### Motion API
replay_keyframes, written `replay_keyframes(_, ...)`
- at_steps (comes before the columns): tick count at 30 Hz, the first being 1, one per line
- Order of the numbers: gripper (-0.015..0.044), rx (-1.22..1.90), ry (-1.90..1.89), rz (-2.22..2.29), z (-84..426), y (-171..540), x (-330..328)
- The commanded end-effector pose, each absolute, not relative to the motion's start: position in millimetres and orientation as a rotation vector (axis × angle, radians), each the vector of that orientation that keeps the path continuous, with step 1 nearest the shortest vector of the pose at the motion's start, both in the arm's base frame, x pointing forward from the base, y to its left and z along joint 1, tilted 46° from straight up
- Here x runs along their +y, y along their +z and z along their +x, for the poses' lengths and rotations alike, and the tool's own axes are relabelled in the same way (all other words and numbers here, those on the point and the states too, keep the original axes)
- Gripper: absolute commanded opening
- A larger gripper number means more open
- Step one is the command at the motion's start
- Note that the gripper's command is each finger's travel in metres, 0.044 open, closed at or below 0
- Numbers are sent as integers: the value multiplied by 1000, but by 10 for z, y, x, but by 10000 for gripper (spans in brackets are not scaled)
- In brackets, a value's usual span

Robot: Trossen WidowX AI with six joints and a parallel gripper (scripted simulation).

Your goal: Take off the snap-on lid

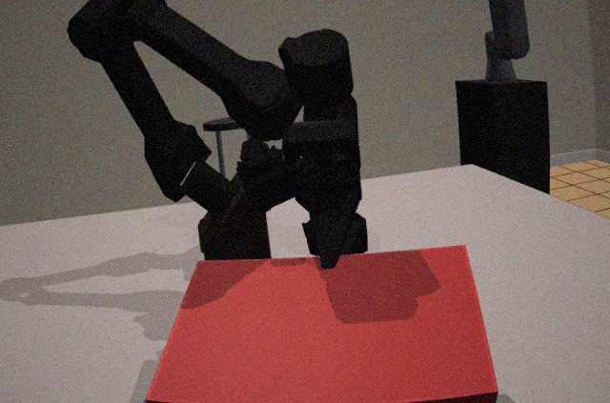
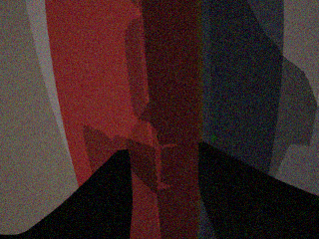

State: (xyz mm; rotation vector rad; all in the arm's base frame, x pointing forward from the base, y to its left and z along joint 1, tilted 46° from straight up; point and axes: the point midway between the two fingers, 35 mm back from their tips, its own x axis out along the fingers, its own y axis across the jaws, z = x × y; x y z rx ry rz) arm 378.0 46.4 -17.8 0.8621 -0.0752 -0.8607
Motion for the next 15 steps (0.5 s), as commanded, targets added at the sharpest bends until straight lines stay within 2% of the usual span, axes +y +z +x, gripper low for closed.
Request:
replay_keyframes(1,0,-81,-857,866,3803,-117,521)
replay_keyframes(15,0,-81,-857,866,3875,29,630)
